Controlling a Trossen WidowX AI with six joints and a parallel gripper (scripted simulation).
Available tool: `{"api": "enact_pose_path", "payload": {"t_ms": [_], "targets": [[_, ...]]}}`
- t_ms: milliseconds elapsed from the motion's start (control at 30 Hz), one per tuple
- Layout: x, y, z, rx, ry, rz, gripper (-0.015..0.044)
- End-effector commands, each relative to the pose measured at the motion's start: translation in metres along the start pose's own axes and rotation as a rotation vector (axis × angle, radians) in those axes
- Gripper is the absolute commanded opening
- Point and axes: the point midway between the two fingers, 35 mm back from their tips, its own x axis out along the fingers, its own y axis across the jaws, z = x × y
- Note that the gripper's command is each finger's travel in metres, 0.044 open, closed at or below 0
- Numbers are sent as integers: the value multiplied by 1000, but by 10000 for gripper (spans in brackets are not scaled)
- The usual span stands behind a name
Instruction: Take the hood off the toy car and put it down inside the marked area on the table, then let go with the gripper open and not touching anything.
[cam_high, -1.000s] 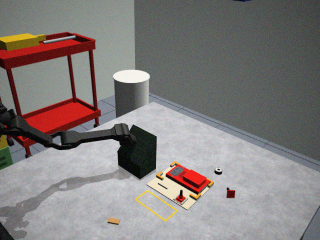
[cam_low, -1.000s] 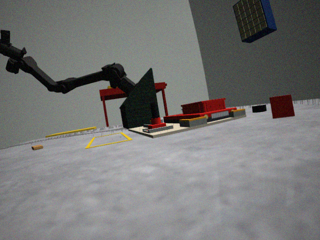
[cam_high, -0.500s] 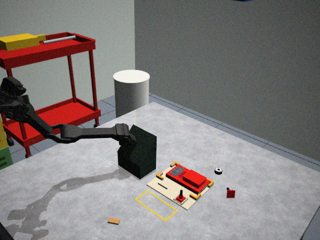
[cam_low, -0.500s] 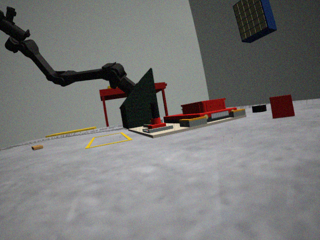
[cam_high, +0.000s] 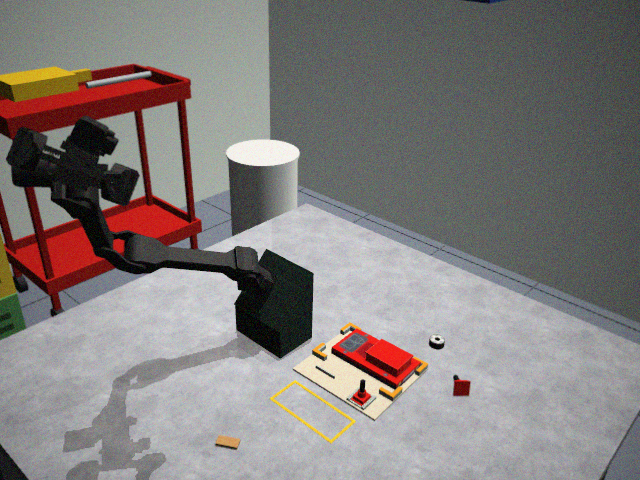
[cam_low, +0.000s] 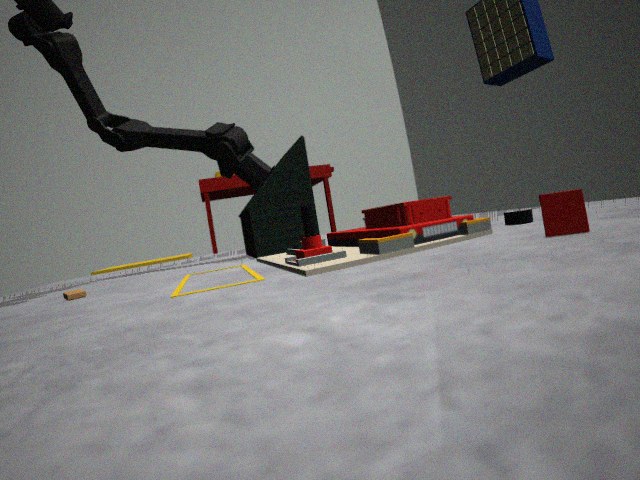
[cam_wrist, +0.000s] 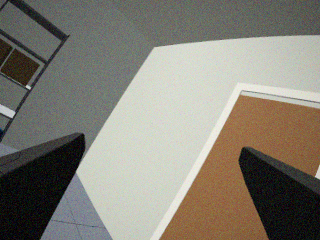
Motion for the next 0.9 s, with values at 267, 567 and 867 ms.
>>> {"api": "enact_pose_path", "payload": {"t_ms": [267,567,867], "targets": [[48,135,59,23,-1,301,440],[62,219,77,63,47,475,440],[67,334,82,153,188,690,440]]}}
